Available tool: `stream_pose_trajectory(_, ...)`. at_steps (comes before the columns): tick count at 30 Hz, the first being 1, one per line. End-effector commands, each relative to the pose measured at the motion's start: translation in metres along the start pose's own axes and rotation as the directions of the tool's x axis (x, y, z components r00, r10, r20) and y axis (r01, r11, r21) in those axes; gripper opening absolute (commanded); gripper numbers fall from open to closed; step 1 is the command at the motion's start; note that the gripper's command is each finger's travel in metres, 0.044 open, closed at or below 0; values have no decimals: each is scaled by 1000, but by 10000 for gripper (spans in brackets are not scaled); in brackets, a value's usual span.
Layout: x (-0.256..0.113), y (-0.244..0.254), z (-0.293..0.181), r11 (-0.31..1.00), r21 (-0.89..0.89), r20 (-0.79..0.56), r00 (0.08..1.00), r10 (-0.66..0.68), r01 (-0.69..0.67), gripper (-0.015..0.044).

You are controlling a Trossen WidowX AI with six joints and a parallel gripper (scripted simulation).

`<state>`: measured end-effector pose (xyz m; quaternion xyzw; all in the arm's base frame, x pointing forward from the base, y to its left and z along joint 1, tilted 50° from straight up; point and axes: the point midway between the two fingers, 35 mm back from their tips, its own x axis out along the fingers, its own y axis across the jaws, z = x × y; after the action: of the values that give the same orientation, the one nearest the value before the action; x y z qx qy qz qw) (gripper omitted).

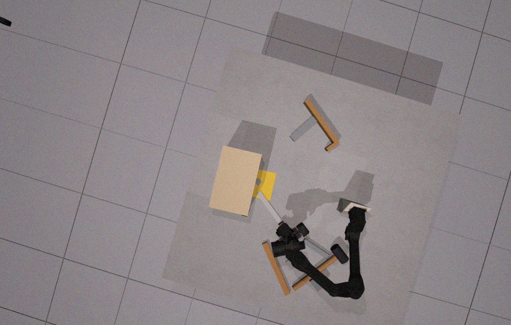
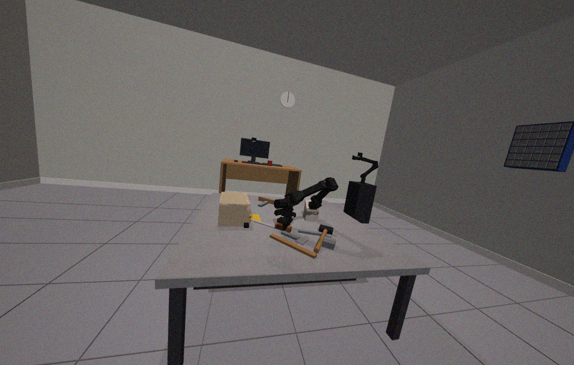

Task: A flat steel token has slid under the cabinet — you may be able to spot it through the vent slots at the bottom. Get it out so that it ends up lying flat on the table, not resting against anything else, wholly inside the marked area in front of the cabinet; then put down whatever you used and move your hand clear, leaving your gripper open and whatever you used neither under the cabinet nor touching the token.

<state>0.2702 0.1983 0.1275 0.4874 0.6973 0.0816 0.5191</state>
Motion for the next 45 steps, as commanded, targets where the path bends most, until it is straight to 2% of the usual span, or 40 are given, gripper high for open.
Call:
stream_pose_trajectory(1,0,0,0,1000,-1,0,1000,1,-1,85)
stream_pose_trajectory(4,0,0,0,1000,-1,0,1000,1,-1,6)
stream_pose_trajectory(5,0,0,0,1000,-1,0,1000,1,-1,0)
stream_pose_trajectory(45,0,0,50,1000,-7,5,1000,1,0,0)
